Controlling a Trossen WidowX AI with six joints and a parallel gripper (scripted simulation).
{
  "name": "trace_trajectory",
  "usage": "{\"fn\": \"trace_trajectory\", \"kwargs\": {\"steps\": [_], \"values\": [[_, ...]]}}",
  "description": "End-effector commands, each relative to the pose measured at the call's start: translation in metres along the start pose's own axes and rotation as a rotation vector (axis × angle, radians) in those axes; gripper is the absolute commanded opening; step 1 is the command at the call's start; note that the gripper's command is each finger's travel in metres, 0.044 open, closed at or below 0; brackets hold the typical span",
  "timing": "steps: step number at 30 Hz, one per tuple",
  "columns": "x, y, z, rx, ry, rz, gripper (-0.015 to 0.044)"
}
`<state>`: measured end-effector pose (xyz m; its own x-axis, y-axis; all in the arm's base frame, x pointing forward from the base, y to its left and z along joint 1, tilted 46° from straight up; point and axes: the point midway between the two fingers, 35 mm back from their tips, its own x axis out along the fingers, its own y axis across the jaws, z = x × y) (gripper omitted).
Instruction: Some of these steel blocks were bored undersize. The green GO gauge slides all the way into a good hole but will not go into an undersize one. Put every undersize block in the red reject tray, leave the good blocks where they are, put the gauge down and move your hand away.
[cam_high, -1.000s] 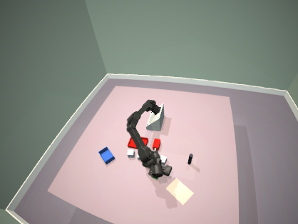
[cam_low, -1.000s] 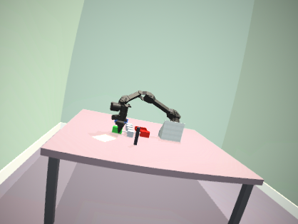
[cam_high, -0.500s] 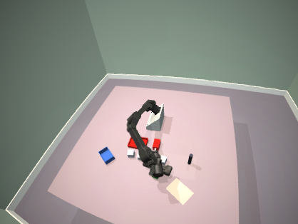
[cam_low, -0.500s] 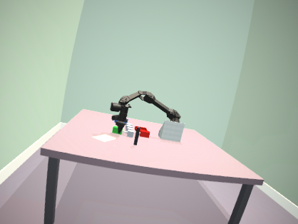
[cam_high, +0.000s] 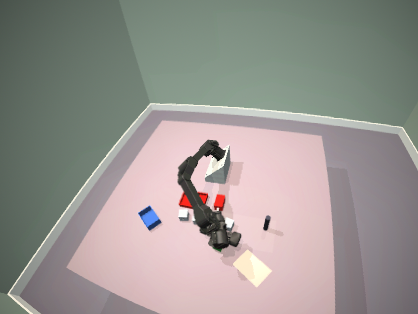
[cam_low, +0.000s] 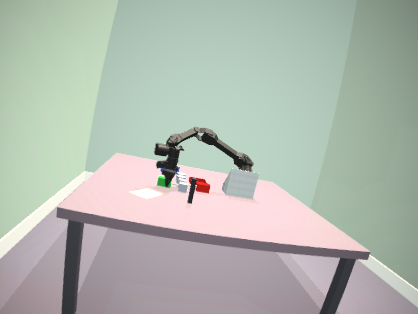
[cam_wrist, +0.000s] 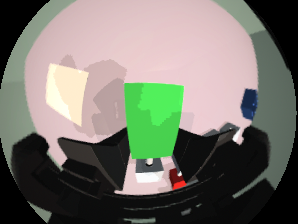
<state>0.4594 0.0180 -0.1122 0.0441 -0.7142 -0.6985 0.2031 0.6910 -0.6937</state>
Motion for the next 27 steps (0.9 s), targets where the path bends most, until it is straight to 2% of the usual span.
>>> {"fn": "trace_trajectory", "kwargs": {"steps": [1,27], "values": [[-0.002,0.001,0.001,-0.002,-0.007,0.000,0.0000],[-0.001,0.002,0.006,-0.002,0.006,-0.001,0.0000]]}}
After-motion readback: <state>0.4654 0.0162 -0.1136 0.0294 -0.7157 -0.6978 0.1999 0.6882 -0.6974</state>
